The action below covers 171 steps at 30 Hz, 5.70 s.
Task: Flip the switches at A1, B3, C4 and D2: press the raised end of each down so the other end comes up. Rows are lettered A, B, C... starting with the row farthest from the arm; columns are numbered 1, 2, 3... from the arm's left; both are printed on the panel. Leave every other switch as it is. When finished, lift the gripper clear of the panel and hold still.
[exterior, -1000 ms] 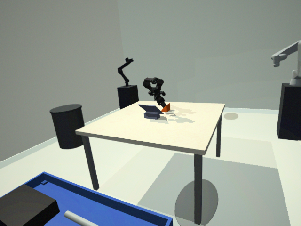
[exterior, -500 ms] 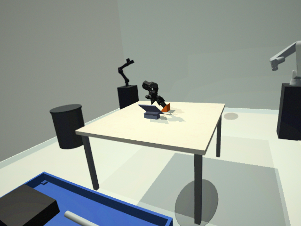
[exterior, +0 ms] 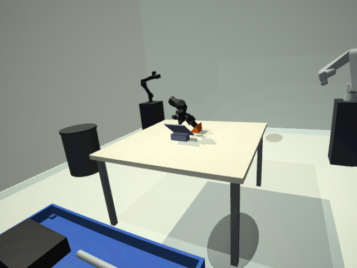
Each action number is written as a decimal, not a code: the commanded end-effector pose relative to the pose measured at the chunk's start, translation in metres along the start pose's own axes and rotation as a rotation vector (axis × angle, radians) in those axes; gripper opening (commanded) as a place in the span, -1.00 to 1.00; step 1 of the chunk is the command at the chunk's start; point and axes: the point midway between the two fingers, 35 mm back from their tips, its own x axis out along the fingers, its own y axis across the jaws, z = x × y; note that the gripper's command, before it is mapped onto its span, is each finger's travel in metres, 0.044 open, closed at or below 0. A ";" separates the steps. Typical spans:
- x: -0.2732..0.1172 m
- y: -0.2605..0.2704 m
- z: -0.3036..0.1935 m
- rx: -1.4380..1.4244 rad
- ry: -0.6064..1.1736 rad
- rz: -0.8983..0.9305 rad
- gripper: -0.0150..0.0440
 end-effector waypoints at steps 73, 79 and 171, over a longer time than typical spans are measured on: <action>-0.054 -0.003 -0.011 -0.006 -0.023 0.005 -0.49; -0.053 -0.026 -0.061 -0.009 -0.021 0.004 -0.49; -0.001 -0.023 -0.061 -0.003 -0.035 0.013 -0.49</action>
